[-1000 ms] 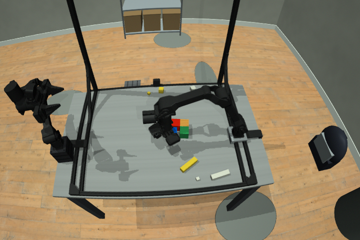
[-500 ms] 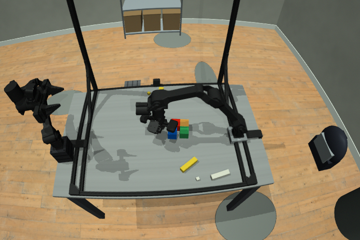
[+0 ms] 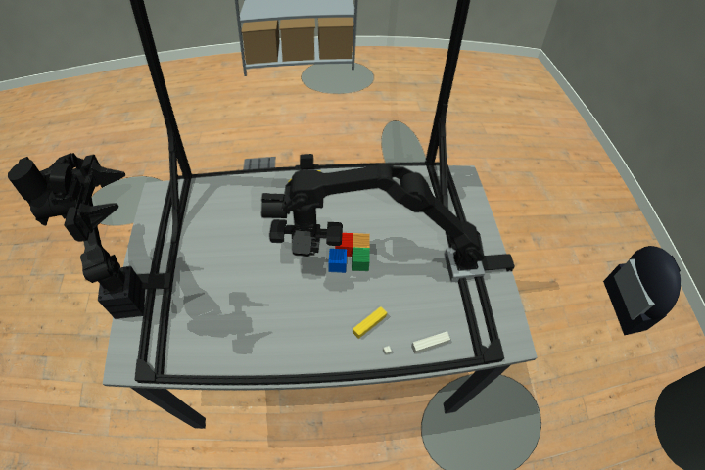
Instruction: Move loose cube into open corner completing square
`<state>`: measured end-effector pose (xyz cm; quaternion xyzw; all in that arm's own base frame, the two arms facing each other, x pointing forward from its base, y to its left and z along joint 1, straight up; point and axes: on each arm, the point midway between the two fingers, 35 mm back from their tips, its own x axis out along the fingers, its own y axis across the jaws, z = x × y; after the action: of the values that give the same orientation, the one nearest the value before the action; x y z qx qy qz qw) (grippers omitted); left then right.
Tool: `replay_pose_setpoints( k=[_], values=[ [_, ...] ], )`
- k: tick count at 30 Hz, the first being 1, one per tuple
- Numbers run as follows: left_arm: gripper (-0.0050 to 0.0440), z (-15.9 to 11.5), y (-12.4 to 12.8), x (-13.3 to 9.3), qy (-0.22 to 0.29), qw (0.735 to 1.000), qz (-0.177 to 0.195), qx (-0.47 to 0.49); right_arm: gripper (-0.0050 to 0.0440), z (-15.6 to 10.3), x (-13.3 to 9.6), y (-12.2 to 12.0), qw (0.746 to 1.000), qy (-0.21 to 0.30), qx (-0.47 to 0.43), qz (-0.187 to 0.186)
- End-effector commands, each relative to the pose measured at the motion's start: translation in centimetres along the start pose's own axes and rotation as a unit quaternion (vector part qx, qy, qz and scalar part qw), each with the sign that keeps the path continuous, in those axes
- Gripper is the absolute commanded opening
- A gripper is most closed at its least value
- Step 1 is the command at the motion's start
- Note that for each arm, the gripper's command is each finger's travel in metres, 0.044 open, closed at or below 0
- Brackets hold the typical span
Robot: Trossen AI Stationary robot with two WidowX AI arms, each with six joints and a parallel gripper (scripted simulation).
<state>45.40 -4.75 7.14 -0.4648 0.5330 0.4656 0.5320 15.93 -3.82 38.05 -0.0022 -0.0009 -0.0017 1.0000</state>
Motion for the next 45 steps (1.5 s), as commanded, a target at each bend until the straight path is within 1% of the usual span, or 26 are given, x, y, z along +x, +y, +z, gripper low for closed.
replay_pose_setpoints(
  k=[1, 6, 8, 24, 45],
  values=[
    [0.0, 0.0, -0.2, 1.0, 0.0, 1.0, -0.001, -0.005, 0.04, 0.0, 0.0, 0.1, 1.0, 0.0, 0.003, 0.002],
    [0.0, 0.0, -0.2, 4.5, 0.0, 1.0, -0.001, -0.005, 0.04, 0.0, 0.0, 0.1, 1.0, 0.0, 0.003, 0.002],
    [0.0, 0.0, -0.2, 5.0, 0.0, 1.0, -0.001, -0.005, 0.04, 0.0, 0.0, 0.1, 1.0, 0.0, 0.003, 0.002],
    [0.0, 0.0, -0.2, 5.0, 0.0, 1.0, -0.001, -0.005, 0.04, 0.0, 0.0, 0.1, 1.0, 0.0, 0.003, 0.002],
    [0.0, 0.0, 1.0, 5.0, 0.0, 1.0, -0.001, -0.005, 0.04, 0.0, 0.0, 0.1, 1.0, 0.0, 0.003, 0.002]
  ],
)
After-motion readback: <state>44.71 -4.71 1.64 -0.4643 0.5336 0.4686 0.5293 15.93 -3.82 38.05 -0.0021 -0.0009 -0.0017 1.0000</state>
